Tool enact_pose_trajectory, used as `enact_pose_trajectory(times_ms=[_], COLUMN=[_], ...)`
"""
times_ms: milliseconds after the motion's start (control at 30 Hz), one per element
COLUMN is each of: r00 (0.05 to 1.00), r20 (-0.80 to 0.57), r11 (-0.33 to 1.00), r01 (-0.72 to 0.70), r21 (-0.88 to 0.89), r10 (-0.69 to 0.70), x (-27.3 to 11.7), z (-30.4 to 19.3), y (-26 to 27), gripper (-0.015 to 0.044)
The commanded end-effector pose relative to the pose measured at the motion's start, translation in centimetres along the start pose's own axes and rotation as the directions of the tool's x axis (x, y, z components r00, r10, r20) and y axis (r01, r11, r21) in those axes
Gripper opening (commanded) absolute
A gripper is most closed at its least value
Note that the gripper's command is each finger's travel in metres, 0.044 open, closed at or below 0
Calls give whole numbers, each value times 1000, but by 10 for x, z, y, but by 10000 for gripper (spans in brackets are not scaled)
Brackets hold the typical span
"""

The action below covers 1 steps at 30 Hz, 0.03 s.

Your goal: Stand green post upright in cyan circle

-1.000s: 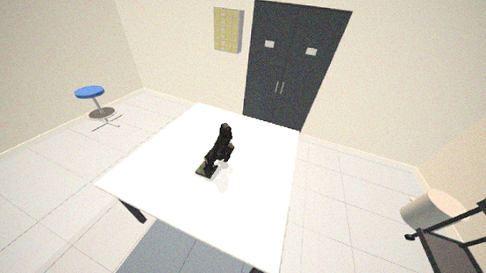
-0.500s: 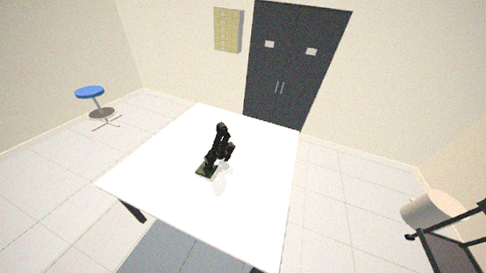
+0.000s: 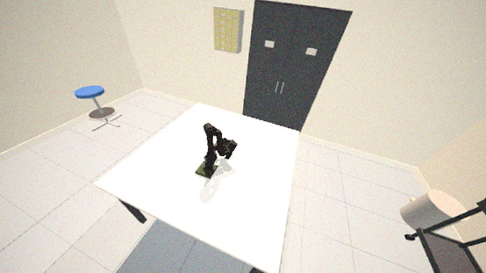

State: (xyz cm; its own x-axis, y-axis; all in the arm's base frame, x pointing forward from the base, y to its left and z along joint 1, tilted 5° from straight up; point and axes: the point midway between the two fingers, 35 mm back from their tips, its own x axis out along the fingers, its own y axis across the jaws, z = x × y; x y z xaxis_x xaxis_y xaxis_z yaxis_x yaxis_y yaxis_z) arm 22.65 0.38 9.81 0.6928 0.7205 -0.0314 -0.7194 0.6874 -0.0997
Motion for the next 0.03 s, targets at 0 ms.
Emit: enact_pose_trajectory(times_ms=[0], r00=[1000], r20=[4], r11=[1000], r01=[-3], r21=[-1], r10=[3], x=[-1], z=[12], y=[-1], gripper=[400])
